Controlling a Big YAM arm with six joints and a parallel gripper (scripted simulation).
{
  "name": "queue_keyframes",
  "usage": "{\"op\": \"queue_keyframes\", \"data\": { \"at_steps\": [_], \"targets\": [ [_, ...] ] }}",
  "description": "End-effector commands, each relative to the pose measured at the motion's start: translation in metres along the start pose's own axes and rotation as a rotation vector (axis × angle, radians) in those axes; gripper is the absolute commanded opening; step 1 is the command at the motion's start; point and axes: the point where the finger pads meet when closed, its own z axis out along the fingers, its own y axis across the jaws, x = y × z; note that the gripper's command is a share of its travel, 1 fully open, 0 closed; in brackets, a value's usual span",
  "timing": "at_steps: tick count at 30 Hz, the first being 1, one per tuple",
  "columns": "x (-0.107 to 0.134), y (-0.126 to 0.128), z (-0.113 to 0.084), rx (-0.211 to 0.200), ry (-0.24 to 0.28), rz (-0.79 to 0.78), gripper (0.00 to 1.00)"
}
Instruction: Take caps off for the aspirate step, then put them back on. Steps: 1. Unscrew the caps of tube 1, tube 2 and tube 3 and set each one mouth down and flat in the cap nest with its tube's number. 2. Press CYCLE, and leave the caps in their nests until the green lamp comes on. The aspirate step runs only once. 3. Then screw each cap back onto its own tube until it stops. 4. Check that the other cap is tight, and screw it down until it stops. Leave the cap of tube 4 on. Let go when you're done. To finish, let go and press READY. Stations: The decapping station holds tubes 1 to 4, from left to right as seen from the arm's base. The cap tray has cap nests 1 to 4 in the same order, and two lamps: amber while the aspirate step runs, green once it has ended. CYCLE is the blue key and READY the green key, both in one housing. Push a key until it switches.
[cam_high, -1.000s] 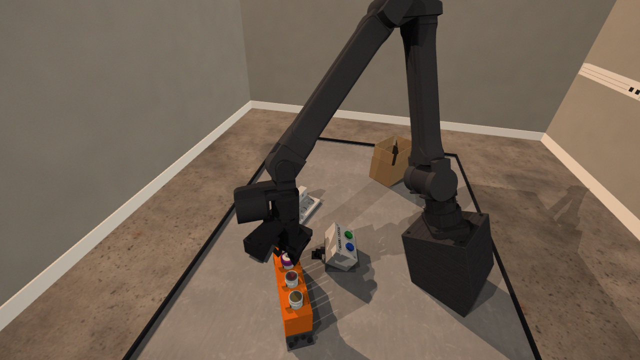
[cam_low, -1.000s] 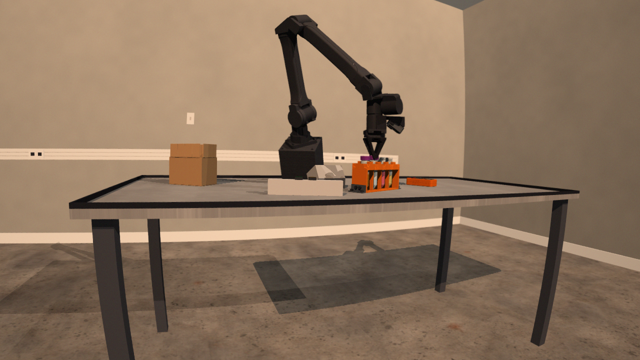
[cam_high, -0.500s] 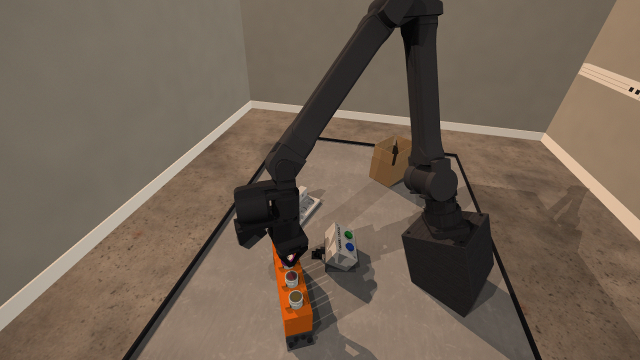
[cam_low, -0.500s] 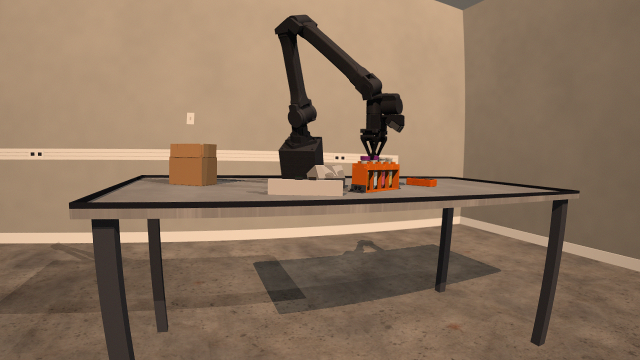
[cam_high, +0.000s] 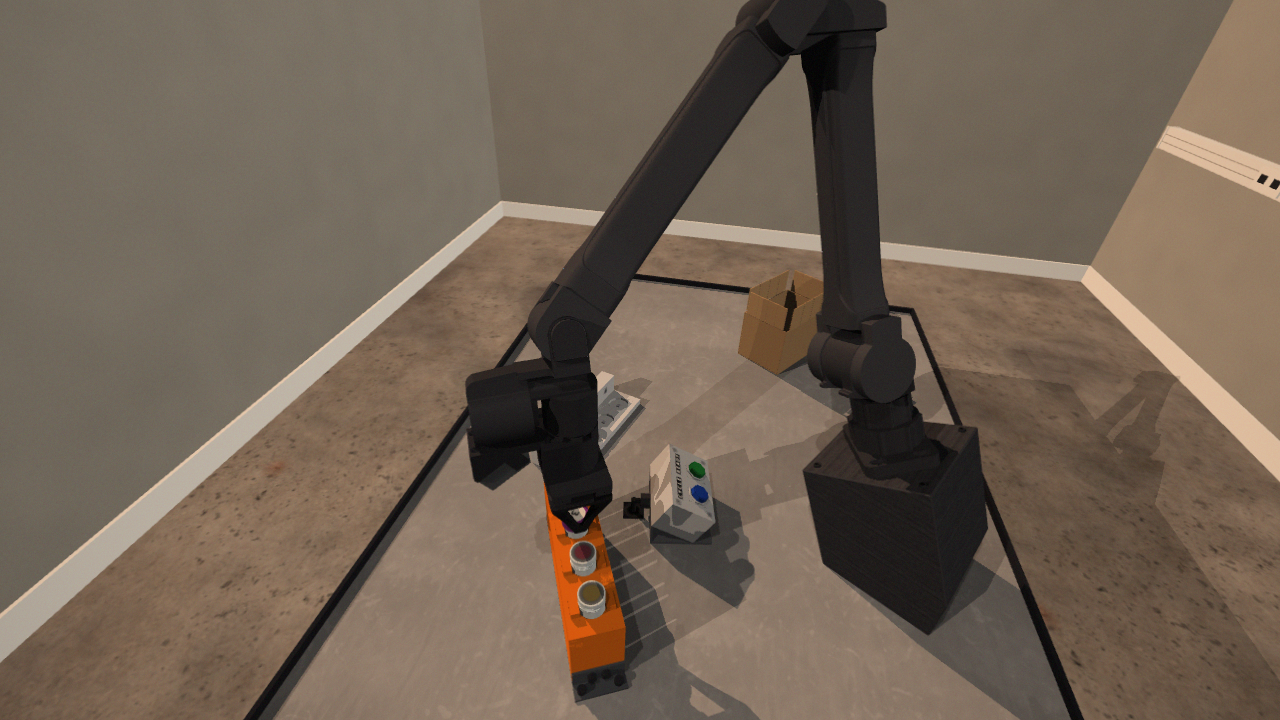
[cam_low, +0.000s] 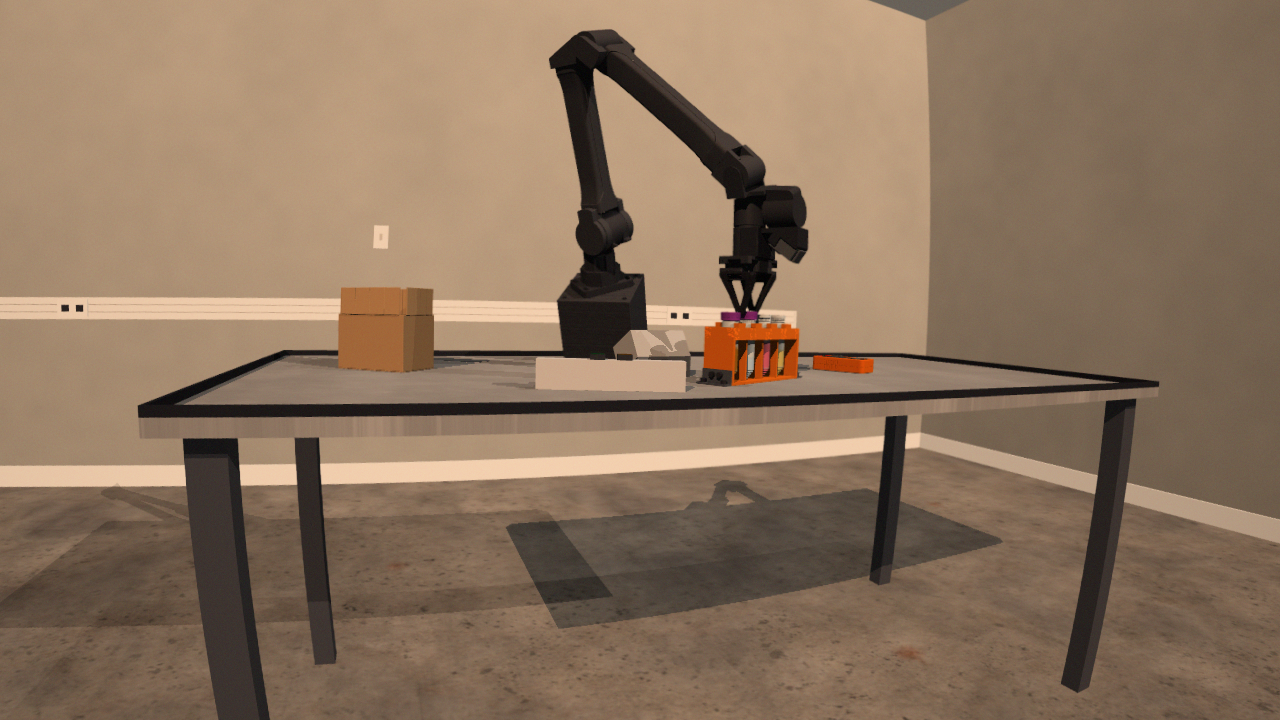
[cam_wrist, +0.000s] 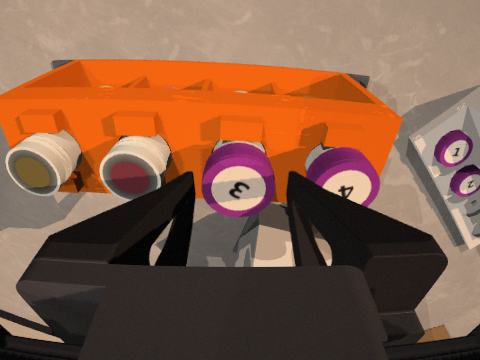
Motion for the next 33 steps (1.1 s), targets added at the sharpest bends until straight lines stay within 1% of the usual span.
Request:
{"op": "queue_keyframes", "data": {
  "at_steps": [1, 11, 15, 16, 30, 31, 33],
  "targets": [
    [-0.017, 0.001, -0.017, -0.002, -0.042, 0.016, 0.49],
    [-0.022, 0.002, -0.019, -0.002, -0.047, 0.018, 0.49],
    [-0.019, 0.003, -0.016, -0.002, -0.039, 0.015, 0.49],
    [-0.012, 0.0, -0.009, 0.0, -0.026, 0.013, 0.0],
    [-0.012, 0.0, -0.009, 0.0, -0.026, 0.013, 0.0],
    [-0.024, 0.0, -0.025, -0.002, -0.056, 0.022, 0.0],
    [-0.024, 0.0, -0.032, -0.001, -0.057, 0.022, 0.0]
  ]
}}
